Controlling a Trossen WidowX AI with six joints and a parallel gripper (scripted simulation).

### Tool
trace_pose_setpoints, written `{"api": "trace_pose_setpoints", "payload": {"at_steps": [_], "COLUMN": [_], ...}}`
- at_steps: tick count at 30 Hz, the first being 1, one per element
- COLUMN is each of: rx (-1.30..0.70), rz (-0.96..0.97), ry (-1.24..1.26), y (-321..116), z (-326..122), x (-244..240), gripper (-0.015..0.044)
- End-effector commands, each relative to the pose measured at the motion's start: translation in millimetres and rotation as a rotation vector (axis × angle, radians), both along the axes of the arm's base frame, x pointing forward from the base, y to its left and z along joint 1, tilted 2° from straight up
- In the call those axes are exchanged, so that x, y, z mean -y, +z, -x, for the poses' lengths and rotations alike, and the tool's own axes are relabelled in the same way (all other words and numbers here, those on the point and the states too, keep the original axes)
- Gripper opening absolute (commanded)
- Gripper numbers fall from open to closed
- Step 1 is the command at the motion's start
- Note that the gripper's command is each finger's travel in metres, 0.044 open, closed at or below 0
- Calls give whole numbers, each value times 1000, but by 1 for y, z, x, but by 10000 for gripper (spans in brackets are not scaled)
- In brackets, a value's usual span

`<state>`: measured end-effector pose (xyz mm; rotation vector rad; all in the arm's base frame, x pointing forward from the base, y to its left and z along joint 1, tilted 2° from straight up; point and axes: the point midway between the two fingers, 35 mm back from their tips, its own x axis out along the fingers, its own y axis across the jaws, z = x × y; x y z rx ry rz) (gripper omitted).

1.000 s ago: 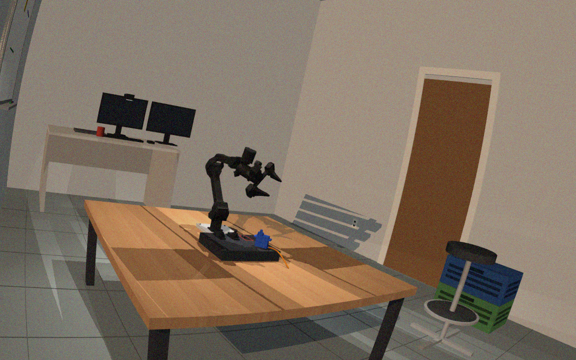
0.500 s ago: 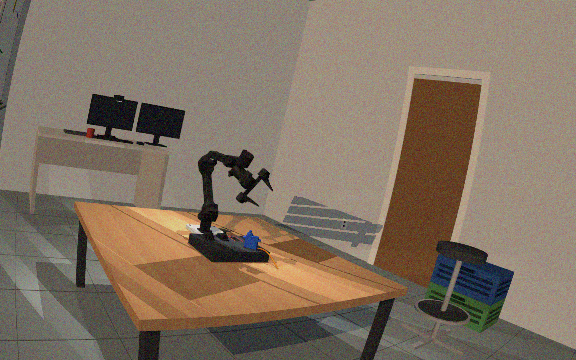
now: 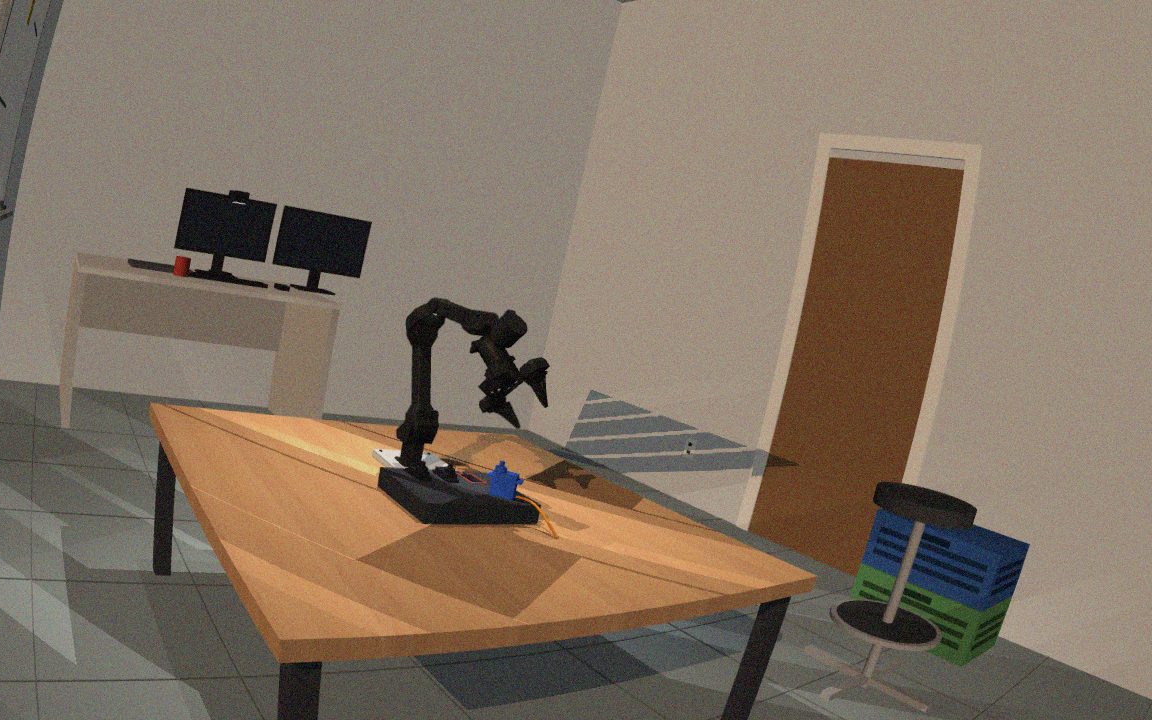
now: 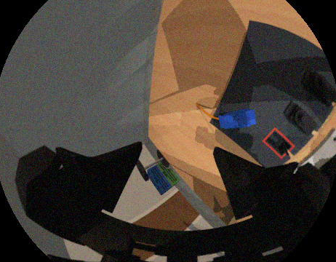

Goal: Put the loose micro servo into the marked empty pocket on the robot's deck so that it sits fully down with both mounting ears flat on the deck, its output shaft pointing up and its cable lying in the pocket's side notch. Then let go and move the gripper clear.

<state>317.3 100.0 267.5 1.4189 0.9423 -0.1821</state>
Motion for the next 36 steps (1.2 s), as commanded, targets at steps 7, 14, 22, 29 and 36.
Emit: {"api": "trace_pose_setpoints", "payload": {"at_steps": [7,14,22,29,36], "rx": [-289,-459,-633,-757,-850], "rz": [-74,-97,-100,-81,-44], "ry": [-226,-391,-601,-799,-1006], "y": [-26,-42,-60,-74,-87], "z": [-9,-12,-13,-12,-9], "x": [-3,-5,-6,-6,-5], "gripper": [440,440,440,440,440]}}
